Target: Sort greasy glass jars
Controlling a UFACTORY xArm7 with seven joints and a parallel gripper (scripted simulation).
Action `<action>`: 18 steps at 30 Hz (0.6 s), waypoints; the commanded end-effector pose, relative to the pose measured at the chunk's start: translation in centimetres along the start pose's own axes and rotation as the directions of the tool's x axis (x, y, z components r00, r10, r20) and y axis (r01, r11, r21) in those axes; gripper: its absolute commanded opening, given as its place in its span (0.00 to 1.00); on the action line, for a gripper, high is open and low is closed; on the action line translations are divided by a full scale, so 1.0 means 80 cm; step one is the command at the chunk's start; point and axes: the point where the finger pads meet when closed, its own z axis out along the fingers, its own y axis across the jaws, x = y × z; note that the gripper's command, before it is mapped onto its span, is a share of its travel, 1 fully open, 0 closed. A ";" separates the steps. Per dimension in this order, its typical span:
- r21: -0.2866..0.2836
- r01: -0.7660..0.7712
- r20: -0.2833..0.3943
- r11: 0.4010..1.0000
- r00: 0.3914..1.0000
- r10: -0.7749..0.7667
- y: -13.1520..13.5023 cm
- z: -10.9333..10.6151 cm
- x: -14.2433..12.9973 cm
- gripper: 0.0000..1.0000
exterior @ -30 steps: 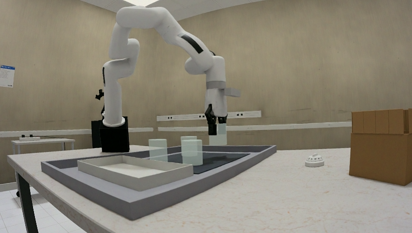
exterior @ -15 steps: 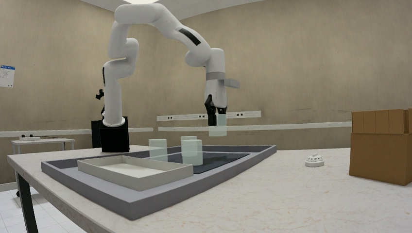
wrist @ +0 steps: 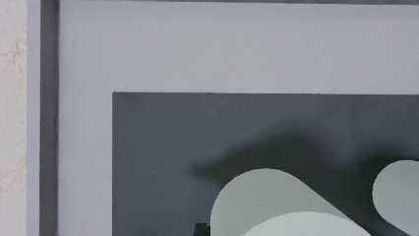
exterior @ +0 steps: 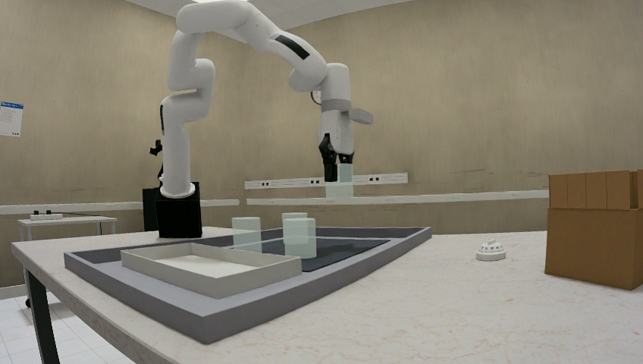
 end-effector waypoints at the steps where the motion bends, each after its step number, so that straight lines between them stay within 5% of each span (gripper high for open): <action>1: 0.002 0.000 -0.004 1.000 1.000 0.000 -0.001 -0.017 0.001 0.00; 18: 0.002 0.000 -0.004 1.000 1.000 0.000 0.048 -0.027 -0.007 0.00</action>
